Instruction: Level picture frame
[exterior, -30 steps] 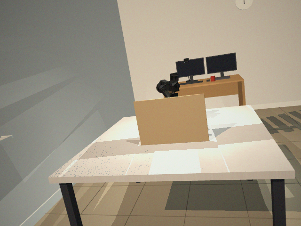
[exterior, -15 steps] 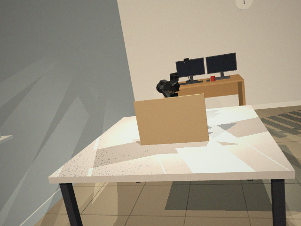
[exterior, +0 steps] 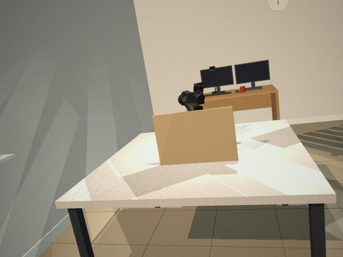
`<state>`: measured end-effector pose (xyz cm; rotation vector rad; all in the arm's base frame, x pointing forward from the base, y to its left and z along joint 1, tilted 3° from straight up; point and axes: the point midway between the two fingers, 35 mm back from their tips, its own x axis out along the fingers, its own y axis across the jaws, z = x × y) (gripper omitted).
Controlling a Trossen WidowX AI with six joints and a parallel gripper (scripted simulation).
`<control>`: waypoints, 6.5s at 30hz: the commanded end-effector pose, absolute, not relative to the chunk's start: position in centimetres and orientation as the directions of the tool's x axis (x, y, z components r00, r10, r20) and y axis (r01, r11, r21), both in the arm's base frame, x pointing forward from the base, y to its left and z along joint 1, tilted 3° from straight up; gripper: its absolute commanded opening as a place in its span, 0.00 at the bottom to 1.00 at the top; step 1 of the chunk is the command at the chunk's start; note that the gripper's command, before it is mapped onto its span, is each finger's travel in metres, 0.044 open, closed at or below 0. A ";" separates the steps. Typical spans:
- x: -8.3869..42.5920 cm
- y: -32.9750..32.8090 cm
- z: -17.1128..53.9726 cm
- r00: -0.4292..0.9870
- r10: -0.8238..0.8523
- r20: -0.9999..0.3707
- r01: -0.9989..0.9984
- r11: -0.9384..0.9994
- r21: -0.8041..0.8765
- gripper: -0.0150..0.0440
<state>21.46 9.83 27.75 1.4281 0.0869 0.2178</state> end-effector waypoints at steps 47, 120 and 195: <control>21.0 10.6 21.7 0.978 0.196 0.068 -0.094 0.124 0.988 0.69; 31.0 12.7 16.4 0.978 0.196 0.076 -0.102 0.124 0.987 0.69; 33.1 13.1 16.5 0.977 0.196 0.078 -0.104 0.124 0.987 0.25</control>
